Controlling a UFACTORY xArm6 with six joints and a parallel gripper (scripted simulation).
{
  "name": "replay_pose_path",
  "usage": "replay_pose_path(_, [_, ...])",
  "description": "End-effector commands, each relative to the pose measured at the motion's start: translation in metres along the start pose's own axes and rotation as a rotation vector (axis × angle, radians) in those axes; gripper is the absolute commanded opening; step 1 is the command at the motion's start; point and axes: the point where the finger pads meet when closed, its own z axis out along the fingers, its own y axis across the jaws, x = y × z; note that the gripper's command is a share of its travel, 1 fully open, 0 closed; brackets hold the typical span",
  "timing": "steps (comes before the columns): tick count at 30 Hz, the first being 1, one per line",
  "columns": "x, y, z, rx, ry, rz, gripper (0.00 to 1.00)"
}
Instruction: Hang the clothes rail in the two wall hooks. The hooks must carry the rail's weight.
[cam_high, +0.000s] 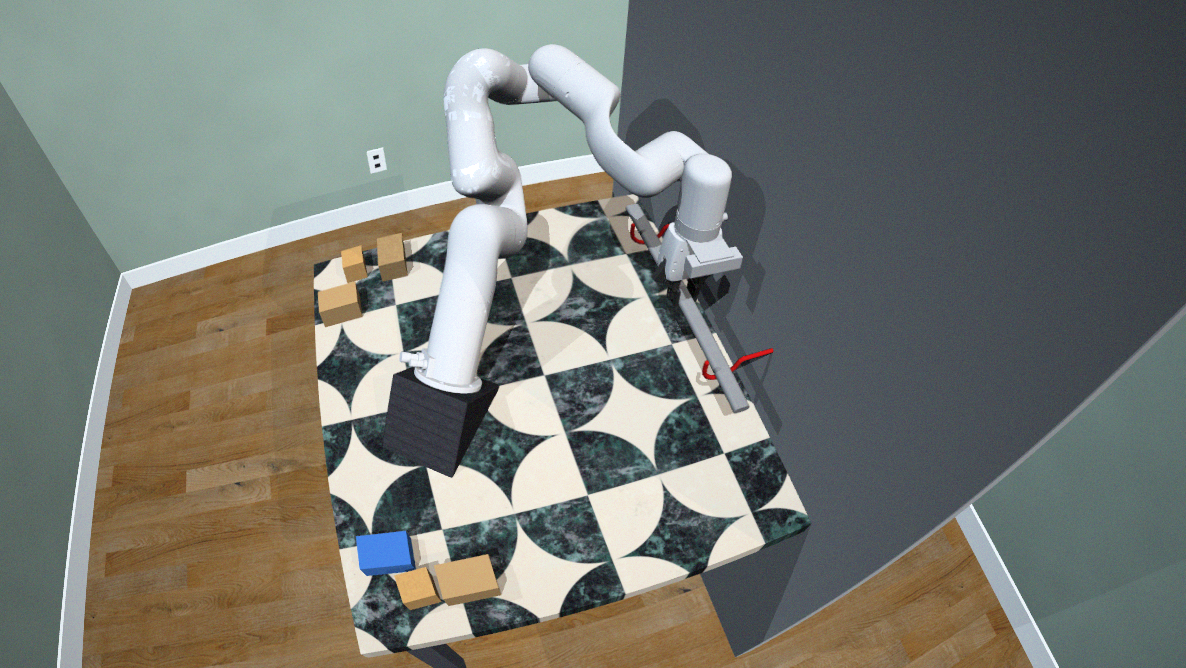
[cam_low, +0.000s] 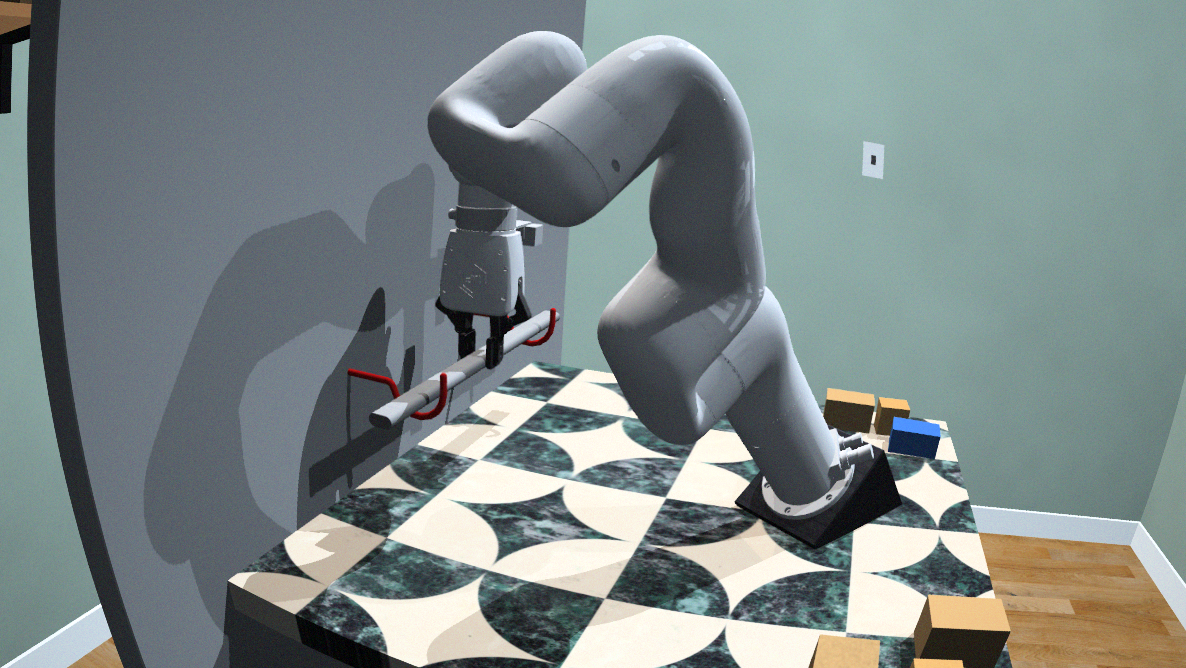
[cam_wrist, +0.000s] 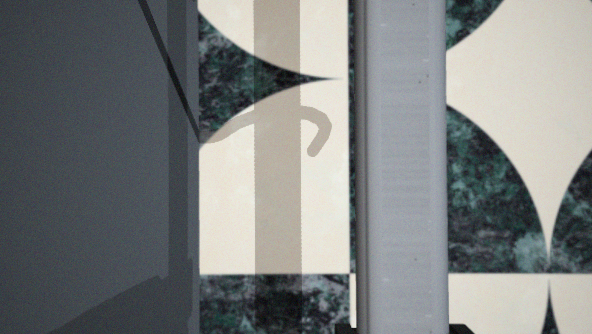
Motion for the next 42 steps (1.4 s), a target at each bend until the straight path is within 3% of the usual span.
replay_pose_path(1, [0.0002, -0.001, -0.0011, 0.002, 0.002, -0.001, 0.0])
replay_pose_path(16, [0.0002, -0.001, -0.0011, 0.002, 0.002, -0.001, 0.0])
replay_pose_path(17, [0.0002, -0.001, -0.0004, 0.002, 0.002, -0.001, 0.82])
replay_pose_path(42, [0.0002, -0.001, 0.0051, 0.002, 0.002, -0.001, 0.82])
